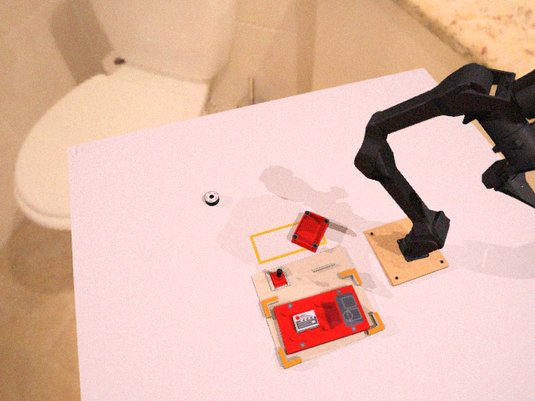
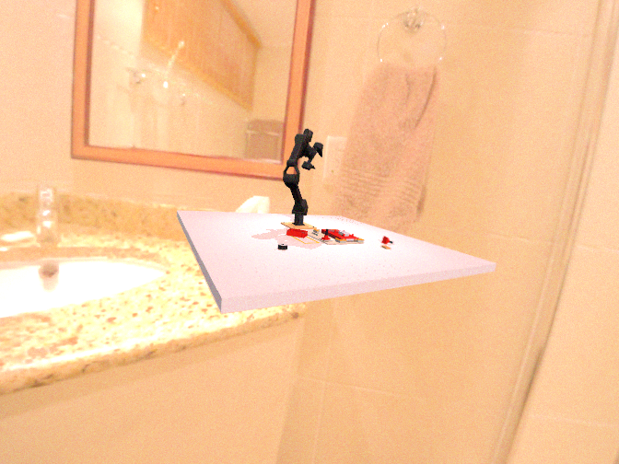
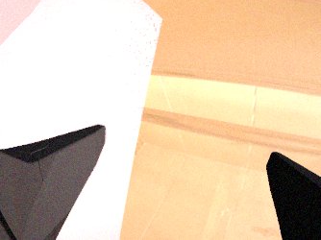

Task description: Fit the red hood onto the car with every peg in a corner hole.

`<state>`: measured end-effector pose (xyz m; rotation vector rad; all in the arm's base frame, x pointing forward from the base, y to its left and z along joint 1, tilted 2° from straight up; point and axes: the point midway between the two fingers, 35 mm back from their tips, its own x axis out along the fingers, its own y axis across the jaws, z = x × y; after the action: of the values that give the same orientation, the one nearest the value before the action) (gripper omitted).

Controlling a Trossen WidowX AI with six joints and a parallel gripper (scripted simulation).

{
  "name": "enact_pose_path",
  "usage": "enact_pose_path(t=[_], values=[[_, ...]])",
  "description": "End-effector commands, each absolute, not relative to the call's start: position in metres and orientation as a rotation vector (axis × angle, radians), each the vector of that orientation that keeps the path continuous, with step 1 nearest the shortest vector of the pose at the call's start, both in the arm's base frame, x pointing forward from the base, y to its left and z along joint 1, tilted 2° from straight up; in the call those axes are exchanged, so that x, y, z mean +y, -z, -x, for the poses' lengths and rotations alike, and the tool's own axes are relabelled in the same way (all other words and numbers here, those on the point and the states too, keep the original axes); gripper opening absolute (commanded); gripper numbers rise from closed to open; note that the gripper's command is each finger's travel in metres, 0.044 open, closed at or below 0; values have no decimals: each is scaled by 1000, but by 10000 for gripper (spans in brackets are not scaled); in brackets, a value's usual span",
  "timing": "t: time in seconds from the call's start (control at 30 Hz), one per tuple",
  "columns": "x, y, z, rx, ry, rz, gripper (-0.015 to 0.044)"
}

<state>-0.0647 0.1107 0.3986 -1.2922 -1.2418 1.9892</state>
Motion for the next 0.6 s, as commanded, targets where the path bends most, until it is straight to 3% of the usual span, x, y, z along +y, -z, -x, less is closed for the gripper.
enact_pose_path(t=[0.0, 0.57], values=[[112, -398, 65, -1235, -1986, 1297, 440], [191, -347, -2, -526, -1643, 1653, 440]])
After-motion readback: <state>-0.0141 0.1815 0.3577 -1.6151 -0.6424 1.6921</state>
